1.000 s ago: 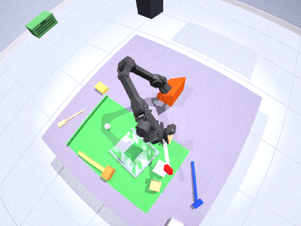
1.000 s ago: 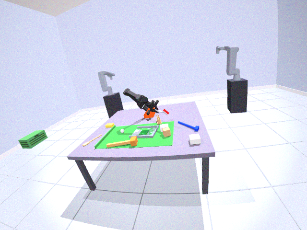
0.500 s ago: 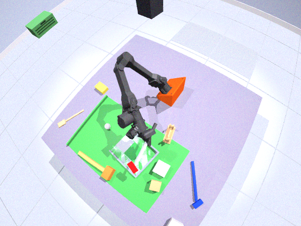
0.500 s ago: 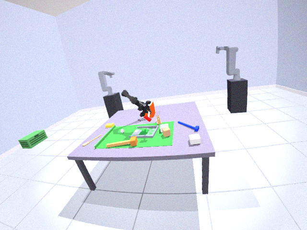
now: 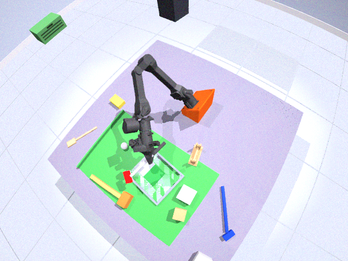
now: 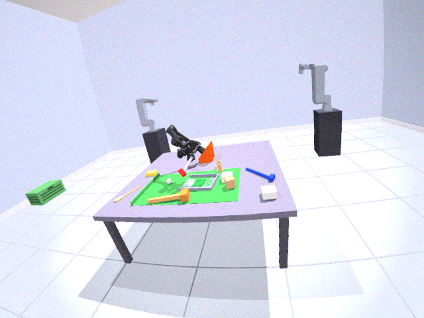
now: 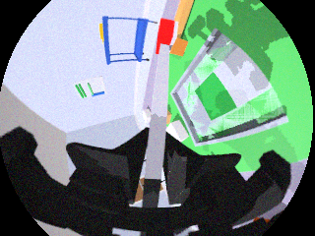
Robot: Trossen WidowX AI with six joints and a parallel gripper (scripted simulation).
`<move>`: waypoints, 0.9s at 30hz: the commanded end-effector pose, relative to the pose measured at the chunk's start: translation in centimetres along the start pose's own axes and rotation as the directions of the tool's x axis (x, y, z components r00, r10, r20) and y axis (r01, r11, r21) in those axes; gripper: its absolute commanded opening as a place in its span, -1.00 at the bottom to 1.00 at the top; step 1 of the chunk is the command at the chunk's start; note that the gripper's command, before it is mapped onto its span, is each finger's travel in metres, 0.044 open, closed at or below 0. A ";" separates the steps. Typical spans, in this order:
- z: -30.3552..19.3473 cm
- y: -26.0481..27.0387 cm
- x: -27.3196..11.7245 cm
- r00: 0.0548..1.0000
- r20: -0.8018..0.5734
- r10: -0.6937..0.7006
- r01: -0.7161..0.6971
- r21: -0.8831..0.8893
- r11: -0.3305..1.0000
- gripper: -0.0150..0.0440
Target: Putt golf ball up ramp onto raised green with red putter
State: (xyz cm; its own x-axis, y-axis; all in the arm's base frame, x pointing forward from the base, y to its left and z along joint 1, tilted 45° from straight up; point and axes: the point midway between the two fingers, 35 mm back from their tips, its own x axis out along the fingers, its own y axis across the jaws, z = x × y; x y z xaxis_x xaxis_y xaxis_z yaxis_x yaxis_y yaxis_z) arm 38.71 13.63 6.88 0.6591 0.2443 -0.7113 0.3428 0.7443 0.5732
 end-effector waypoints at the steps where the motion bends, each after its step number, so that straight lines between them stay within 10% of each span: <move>1: 2.1 0.6 -1.5 0.996 0.063 0.062 -0.072 0.156 0.985 -0.49; 27: 14.5 -0.3 -13.9 0.800 0.528 0.286 -0.598 0.745 0.295 -0.49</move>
State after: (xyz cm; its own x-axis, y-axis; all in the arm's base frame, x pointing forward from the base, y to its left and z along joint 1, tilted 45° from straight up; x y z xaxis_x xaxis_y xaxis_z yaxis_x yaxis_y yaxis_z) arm 39.74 1.88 20.75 0.9623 0.0933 -0.2553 0.2716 -0.2909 0.9174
